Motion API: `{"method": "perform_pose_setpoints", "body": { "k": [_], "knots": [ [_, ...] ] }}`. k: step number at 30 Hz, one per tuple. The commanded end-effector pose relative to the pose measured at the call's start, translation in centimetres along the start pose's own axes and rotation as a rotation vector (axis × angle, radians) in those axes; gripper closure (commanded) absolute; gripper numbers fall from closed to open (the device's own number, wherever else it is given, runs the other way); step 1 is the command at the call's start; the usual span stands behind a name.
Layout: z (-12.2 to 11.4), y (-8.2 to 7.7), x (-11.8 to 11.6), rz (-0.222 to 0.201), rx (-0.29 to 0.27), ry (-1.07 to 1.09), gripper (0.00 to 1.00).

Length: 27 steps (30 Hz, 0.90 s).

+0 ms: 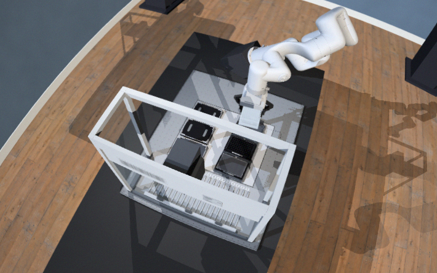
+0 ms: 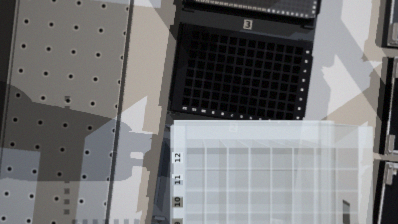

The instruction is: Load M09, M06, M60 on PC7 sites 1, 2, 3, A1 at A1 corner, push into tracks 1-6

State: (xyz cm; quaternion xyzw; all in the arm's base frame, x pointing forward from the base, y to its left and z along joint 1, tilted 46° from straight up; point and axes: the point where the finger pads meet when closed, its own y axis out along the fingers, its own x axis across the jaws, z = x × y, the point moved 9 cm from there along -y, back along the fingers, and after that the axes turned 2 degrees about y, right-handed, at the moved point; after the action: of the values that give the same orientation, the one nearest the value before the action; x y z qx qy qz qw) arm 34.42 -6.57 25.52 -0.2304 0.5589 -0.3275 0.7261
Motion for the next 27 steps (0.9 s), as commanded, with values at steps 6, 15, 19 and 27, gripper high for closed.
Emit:
{"method": "perform_pose_setpoints", "body": {
  "k": [6,15,19,27],
  "knots": [
    [0.07,-0.15,0.05,0.001,0.007,-0.303,1.00],
    [0.07,-0.15,0.05,0.000,0.007,-0.536,1.00],
    [0.07,-0.15,0.05,0.000,0.007,-0.670,1.00],
    [0.07,-0.15,0.05,-0.001,0.007,-0.870,1.00]
  ]
}}
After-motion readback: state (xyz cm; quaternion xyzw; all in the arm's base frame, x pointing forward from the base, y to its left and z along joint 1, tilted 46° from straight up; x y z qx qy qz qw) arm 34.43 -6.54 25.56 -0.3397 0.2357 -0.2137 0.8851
